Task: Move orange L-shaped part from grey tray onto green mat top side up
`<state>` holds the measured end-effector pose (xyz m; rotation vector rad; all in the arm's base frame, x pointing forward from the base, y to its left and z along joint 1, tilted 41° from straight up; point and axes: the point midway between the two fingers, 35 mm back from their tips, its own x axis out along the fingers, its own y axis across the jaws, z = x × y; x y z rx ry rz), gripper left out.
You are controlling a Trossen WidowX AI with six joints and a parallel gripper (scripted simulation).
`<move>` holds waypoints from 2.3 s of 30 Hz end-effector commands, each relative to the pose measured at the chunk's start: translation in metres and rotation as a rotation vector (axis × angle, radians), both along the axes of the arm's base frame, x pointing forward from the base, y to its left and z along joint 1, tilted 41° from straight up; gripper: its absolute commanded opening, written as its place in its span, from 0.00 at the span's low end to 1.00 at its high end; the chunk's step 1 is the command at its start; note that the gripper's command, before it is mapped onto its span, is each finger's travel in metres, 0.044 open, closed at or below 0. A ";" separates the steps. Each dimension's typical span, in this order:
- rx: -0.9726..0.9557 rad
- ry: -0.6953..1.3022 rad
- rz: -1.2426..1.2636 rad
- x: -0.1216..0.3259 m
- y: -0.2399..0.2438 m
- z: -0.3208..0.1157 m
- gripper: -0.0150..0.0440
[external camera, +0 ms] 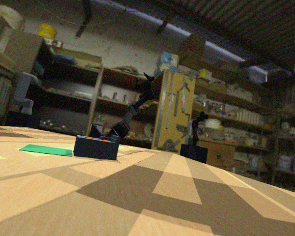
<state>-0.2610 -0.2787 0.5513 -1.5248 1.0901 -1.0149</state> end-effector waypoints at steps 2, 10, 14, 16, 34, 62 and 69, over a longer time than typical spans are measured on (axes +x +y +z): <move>-0.025 0.024 -0.028 0.003 0.003 0.008 0.84; -0.318 0.582 -0.264 0.053 0.054 0.085 0.56; -0.526 0.951 -0.441 0.095 0.085 0.126 0.56; -0.622 1.126 -0.530 0.124 0.105 0.144 0.56; -1.518 2.286 -1.110 0.435 0.217 0.139 0.56; -4.440 0.336 -0.590 0.631 0.226 -0.348 0.56; -3.876 -0.896 -0.063 0.537 0.261 -0.433 0.56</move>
